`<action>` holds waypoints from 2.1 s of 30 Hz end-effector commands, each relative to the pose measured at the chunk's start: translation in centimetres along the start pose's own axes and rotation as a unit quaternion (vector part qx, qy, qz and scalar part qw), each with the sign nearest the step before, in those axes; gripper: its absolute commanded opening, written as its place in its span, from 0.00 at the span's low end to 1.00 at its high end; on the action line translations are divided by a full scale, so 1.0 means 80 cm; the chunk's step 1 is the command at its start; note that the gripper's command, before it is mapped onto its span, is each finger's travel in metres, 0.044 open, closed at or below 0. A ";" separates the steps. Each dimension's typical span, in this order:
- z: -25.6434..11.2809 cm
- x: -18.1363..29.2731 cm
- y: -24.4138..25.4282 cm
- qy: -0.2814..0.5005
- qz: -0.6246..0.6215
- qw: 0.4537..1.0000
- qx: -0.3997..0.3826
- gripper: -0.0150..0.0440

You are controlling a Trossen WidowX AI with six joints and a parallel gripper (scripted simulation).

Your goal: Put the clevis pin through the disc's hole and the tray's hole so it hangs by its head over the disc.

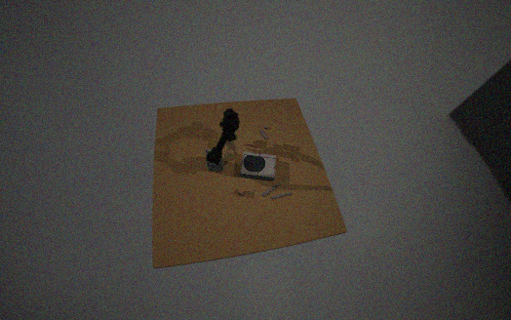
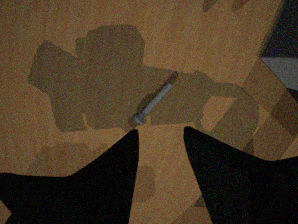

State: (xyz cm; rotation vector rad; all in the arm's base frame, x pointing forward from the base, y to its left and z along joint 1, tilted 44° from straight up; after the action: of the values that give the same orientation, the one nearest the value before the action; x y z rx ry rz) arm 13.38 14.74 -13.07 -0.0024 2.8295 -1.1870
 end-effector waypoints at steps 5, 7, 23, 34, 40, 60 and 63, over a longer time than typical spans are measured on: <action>0.000 0.009 0.007 -0.028 -0.476 0.877 0.052 0.53; -0.001 0.011 0.008 -0.028 -0.567 0.820 0.066 0.53; -0.003 0.021 0.014 0.013 -0.913 0.385 0.135 0.53; -0.003 0.021 0.014 0.013 -0.913 0.385 0.135 0.53; -0.002 0.022 0.014 0.013 -0.913 0.385 0.135 0.53; 0.035 0.025 0.017 0.013 -0.913 0.385 0.136 0.53; 0.041 0.025 0.018 0.013 -0.913 0.385 0.136 0.53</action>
State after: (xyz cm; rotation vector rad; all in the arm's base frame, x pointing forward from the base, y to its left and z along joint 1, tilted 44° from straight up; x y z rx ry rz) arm 11.68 13.88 -16.17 -3.4119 1.2569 -1.2587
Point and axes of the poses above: the point midway between the two fingers, 35 mm back from their tips, its own z axis out along the fingers, its own y axis across the jaws, x = y × z, the point moved 4 cm from there along -z, back along the fingers, and after that the axes turned 15 degrees about z, right-handed, at the moved point
